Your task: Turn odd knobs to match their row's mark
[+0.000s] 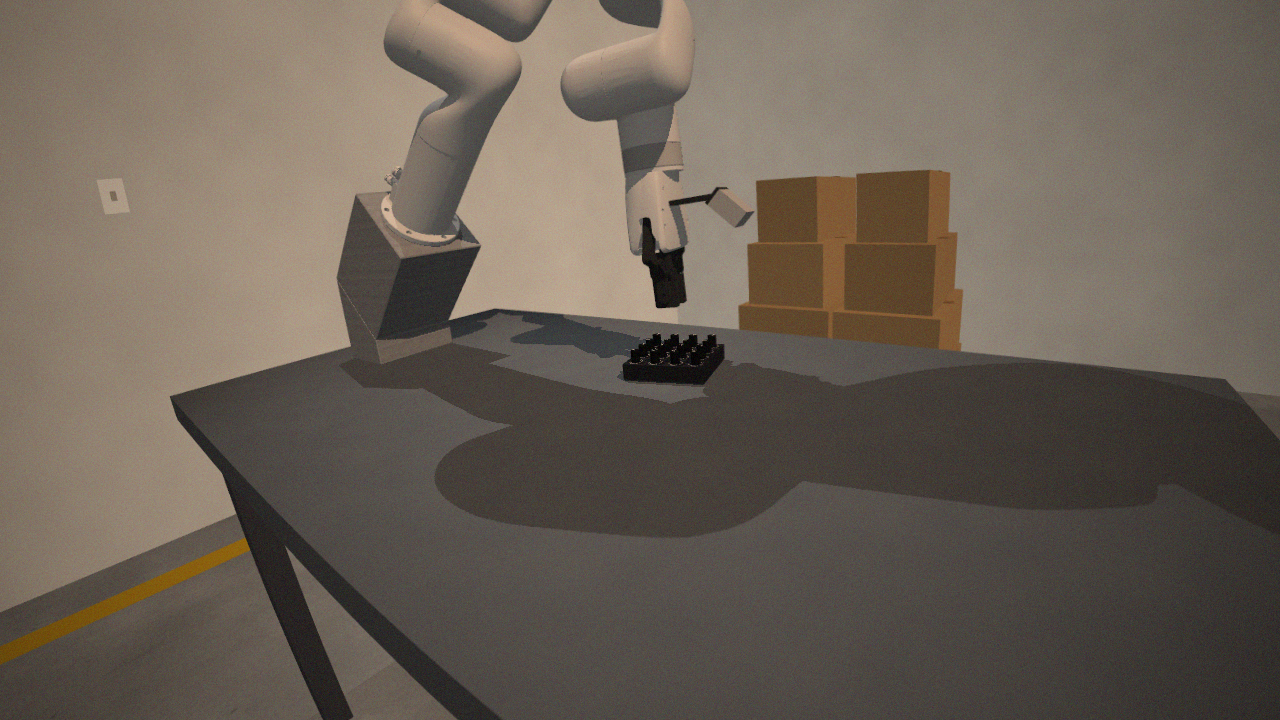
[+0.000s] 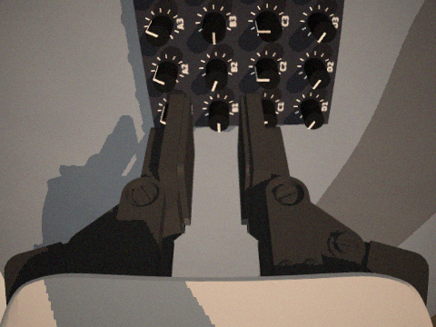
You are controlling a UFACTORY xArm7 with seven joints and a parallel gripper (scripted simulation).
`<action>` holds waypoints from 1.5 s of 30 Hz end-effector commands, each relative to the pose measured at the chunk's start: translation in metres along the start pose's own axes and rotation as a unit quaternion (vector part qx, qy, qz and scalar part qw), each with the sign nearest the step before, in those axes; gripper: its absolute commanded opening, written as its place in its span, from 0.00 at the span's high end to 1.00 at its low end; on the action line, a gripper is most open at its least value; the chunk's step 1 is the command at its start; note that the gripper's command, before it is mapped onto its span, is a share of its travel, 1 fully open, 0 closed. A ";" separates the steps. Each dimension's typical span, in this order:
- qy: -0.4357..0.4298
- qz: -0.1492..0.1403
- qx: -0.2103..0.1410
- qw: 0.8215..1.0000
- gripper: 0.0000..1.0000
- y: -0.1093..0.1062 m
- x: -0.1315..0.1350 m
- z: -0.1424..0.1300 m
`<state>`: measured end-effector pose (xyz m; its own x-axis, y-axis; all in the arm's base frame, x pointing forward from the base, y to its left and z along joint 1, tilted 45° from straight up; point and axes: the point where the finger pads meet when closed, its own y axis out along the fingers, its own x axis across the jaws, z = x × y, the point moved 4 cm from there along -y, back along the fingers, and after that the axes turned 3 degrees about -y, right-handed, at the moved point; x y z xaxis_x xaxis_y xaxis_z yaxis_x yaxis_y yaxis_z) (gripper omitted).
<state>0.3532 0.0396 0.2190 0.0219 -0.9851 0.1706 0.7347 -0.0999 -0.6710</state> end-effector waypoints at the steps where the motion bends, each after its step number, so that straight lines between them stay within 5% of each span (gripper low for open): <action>1: 0.051 -0.006 -0.025 0.998 0.81 0.001 -0.001 -0.003; 45: 0.068 -0.006 -0.029 0.997 0.81 0.002 -0.002 -0.005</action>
<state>0.3508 0.0403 0.2133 -0.0816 -0.9932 0.0831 0.6930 -0.1165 -0.7115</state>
